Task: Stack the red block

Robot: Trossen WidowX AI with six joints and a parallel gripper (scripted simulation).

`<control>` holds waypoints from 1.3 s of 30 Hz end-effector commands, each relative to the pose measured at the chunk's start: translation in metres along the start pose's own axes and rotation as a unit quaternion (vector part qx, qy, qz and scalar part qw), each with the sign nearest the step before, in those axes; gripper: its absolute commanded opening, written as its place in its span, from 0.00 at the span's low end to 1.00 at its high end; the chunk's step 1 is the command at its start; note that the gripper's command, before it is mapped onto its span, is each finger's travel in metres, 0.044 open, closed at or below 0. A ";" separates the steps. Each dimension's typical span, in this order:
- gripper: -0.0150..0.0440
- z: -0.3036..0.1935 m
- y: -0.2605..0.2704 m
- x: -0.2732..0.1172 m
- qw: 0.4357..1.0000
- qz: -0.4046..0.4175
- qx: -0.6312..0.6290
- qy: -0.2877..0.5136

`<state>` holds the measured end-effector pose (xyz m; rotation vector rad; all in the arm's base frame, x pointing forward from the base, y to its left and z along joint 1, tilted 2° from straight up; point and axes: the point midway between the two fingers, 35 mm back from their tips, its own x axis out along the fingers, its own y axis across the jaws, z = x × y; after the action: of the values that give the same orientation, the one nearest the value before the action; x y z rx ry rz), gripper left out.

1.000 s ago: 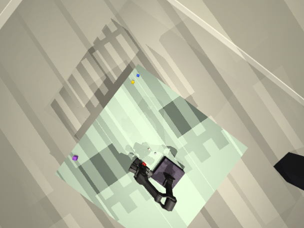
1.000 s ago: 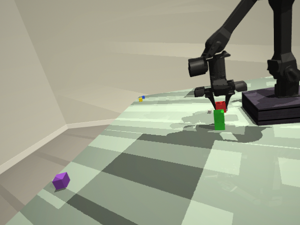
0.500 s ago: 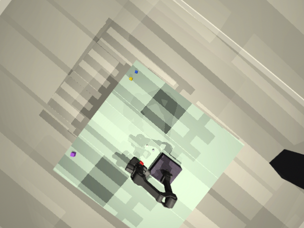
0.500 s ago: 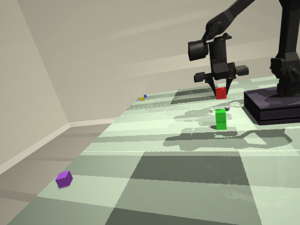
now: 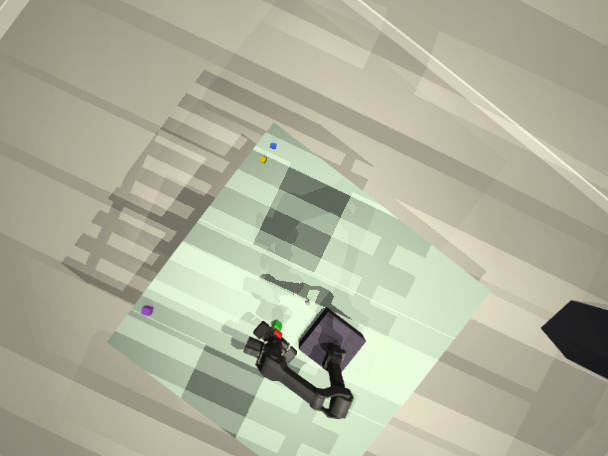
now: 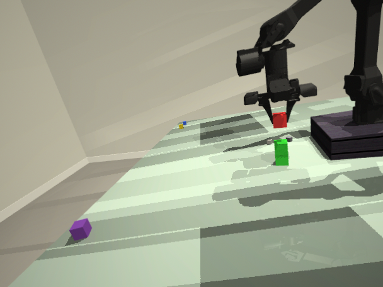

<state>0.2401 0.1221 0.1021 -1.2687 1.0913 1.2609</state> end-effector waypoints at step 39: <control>0.25 0.011 -0.002 0.047 1.000 0.004 0.002 0.003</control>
<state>0.2428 0.1353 0.0570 -1.2696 1.0979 1.2642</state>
